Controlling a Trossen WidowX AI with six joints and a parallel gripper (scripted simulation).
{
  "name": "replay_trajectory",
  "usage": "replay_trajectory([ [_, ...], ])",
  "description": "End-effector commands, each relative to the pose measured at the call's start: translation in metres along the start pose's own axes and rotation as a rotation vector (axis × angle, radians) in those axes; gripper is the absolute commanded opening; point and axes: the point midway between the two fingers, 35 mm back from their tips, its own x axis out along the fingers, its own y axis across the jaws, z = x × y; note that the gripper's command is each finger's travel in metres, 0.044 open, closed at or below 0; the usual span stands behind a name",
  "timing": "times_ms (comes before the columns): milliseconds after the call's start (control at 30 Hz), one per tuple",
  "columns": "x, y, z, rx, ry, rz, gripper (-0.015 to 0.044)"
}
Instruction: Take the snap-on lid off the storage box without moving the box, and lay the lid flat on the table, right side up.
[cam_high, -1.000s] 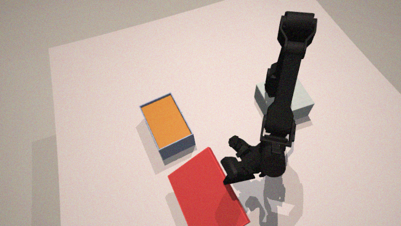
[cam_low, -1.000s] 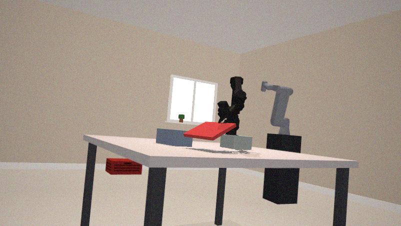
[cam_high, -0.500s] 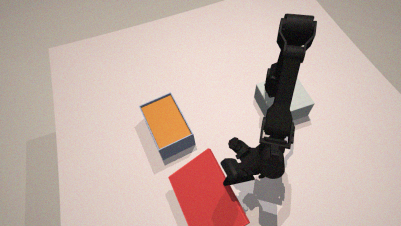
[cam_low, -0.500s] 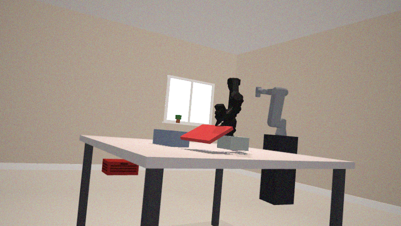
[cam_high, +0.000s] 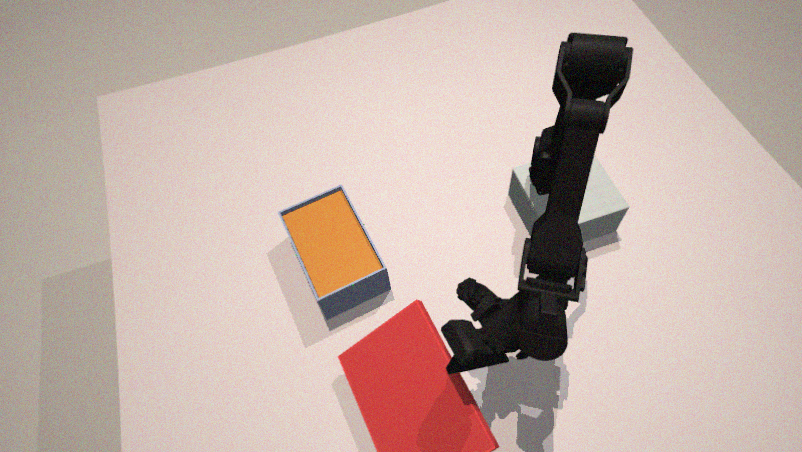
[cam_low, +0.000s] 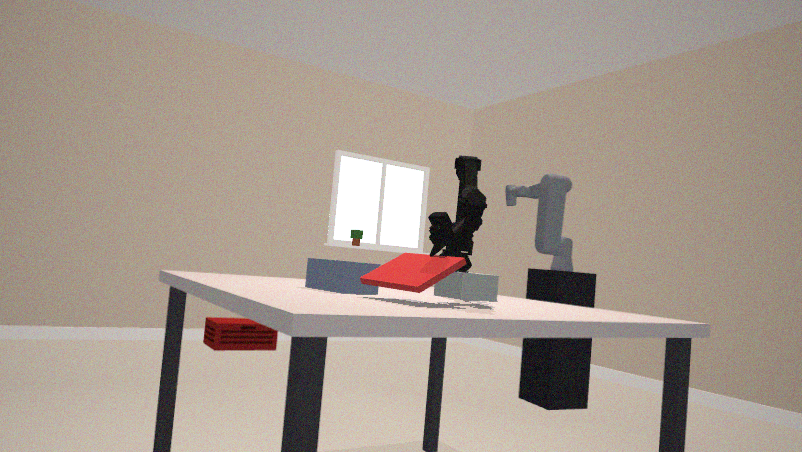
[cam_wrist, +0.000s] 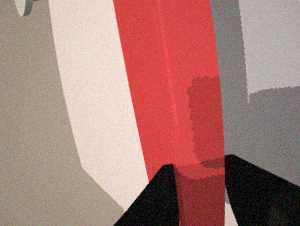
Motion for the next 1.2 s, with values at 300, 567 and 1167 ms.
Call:
replay_trajectory([
  [300, 0.007, -0.007, 0.001, 0.001, -0.004, 0.006, 0.0000],
  [567, 0.011, -0.012, 0.001, 0.001, -0.004, 0.006, 0.0000],
  [1167, 0.020, -0.023, 0.001, 0.001, -0.004, 0.006, 0.0000],
])
